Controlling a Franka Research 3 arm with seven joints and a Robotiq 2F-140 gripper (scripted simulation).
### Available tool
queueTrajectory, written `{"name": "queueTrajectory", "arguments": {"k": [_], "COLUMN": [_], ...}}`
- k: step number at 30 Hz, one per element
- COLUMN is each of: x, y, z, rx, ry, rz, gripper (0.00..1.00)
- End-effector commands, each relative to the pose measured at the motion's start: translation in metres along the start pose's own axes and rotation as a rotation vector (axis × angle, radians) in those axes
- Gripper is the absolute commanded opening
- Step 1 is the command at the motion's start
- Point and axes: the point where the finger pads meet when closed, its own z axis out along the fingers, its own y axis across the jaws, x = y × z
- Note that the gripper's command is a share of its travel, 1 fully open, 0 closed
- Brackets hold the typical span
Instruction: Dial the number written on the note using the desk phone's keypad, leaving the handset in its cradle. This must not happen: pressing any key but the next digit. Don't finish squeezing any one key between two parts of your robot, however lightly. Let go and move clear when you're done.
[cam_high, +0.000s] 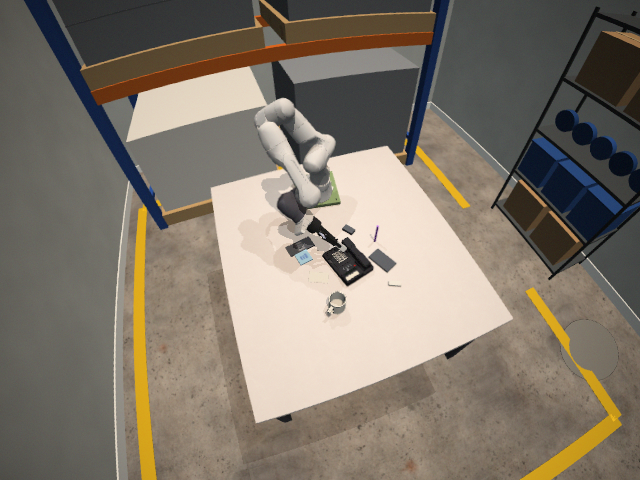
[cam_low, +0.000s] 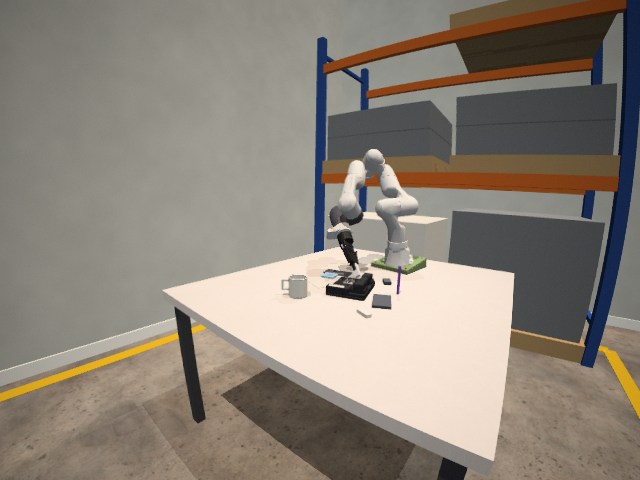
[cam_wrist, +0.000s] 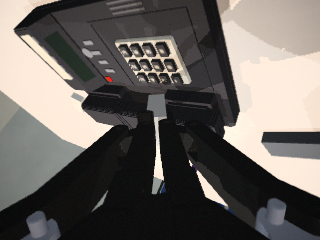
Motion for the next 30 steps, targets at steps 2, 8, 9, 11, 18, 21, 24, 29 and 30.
{"name": "queueTrajectory", "arguments": {"k": [2, 8, 9, 11, 18, 21, 24, 29, 30], "x": [0.0069, 0.0072, 0.0074, 0.0074, 0.0101, 0.0105, 0.0107, 0.0109, 0.011], "y": [-0.0019, -0.0017, -0.0015, -0.0015, 0.0005, 0.0008, 0.0009, 0.001, 0.0011], "z": [0.0005, 0.0008, 0.001, 0.001, 0.0041, 0.0045, 0.0047, 0.0049, 0.005], "rx": [0.008, 0.008, 0.008, 0.008, 0.008, 0.008, 0.008, 0.008, 0.008], "ry": [0.013, 0.013, 0.013, 0.013, 0.013, 0.013, 0.013, 0.013, 0.013], "rz": [-0.035, -0.035, -0.035, -0.035, -0.035, -0.035, -0.035, -0.035, -0.035], "gripper": [0.0, 0.0, 0.0, 0.0, 0.0, 0.0, 0.0, 0.0, 0.0]}}
